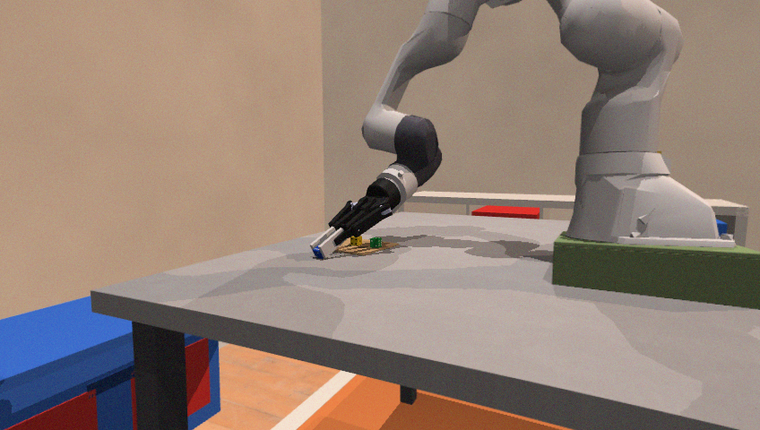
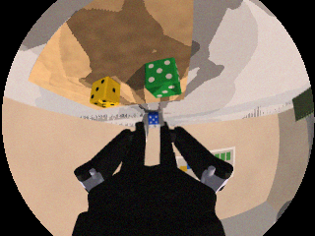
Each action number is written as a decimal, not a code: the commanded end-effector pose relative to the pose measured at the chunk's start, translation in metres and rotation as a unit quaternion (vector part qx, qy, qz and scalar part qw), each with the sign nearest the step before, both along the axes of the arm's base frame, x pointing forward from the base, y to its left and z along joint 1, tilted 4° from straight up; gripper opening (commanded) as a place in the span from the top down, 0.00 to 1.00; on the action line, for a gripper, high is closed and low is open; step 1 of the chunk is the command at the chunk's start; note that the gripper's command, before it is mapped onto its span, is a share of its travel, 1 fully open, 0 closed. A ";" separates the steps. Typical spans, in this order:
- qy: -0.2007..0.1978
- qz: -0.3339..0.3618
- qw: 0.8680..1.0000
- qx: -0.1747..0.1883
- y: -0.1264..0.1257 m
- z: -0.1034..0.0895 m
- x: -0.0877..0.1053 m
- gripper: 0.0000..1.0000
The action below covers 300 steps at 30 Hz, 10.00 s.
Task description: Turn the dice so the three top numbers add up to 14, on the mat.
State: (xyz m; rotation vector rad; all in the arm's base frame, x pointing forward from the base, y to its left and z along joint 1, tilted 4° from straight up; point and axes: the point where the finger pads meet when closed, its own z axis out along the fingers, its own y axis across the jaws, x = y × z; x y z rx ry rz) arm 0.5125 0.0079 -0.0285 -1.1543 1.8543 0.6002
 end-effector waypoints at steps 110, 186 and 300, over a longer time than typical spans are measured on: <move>-0.002 -0.002 1.000 -0.002 -0.040 0.026 -0.020 0.79; 0.173 -0.016 0.926 -0.335 0.010 0.111 0.002 0.79; -0.044 0.513 0.687 -0.513 0.021 0.090 0.007 0.00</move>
